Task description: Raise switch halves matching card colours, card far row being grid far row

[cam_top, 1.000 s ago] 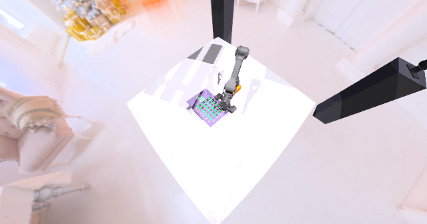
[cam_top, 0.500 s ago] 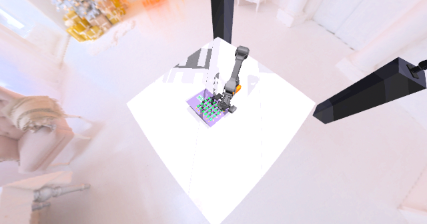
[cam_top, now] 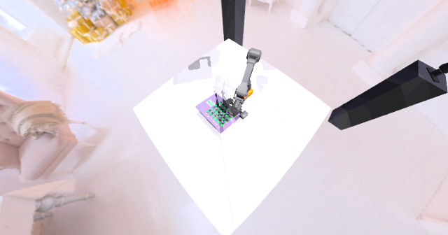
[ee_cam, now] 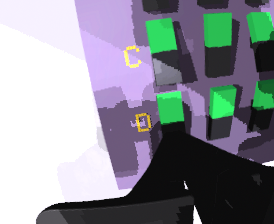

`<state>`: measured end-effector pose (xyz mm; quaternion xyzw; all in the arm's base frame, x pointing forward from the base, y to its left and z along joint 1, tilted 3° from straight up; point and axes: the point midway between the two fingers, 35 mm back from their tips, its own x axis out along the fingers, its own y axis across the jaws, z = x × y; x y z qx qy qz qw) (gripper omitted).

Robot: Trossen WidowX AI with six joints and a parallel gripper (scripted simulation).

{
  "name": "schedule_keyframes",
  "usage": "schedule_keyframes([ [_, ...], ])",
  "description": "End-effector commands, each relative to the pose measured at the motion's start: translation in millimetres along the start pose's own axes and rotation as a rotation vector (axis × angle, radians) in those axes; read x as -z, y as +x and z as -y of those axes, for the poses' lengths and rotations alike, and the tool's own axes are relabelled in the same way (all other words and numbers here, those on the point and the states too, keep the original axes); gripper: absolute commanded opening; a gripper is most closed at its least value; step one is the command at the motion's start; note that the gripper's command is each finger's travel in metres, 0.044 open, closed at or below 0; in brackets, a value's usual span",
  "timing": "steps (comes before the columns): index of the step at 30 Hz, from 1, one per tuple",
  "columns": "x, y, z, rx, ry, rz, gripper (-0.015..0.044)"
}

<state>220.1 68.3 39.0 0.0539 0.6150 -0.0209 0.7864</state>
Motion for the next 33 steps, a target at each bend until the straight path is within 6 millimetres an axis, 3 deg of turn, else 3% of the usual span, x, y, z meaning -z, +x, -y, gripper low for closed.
schedule_keyframes([
  [1,2.0,2.6,1.5,0.007,-0.001,-0.006,0.0],
  [33,2.2,6.9,1.6,0.007,-0.001,-0.006,0.0],
])
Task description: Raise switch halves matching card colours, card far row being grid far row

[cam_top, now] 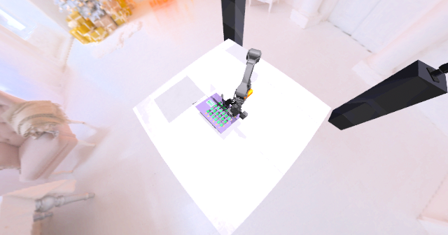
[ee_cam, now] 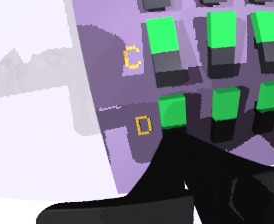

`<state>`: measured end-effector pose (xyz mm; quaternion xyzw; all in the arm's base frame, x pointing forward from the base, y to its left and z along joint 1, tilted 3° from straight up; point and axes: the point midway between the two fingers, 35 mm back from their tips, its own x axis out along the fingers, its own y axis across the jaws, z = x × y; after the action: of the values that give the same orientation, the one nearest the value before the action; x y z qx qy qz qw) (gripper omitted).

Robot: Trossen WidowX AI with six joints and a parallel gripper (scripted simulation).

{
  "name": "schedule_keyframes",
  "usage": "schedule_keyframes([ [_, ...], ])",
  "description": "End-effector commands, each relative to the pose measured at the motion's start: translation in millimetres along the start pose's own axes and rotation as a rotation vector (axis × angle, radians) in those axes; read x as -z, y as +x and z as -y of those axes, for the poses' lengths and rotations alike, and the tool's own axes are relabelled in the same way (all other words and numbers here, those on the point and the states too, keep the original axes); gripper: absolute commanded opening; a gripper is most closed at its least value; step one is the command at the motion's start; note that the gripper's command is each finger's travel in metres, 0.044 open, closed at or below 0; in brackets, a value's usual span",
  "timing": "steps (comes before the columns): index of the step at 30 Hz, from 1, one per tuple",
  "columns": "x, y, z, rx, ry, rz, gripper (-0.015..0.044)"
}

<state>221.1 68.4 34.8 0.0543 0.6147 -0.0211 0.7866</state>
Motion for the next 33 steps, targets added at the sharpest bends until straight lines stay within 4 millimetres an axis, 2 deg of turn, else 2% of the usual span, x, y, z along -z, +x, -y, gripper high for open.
schedule_keyframes([
  [1,-0.4,-2.5,-0.1,0.0,0.0,-0.001,0.0],
  [2,-1.5,-10.0,-0.5,0.001,0.0,-0.005,0.0],
  [5,-2.3,-53.2,0.1,0.006,-0.002,-0.028,0.0],
  [7,-1.2,-64.4,0.9,0.008,-0.002,-0.034,0.0],
  [13,-6.9,-64.9,4.9,0.009,-0.002,-0.034,0.0],
  [16,-30.9,-66.7,25.0,0.012,-0.003,-0.035,0.0],
  [20,-61.7,-69.4,61.9,0.015,-0.004,-0.031,0.0],
  [22,-70.4,-70.3,75.9,0.016,-0.004,-0.028,0.0],
  [33,-71.4,-70.4,77.7,0.017,-0.004,-0.028,0.0],
])
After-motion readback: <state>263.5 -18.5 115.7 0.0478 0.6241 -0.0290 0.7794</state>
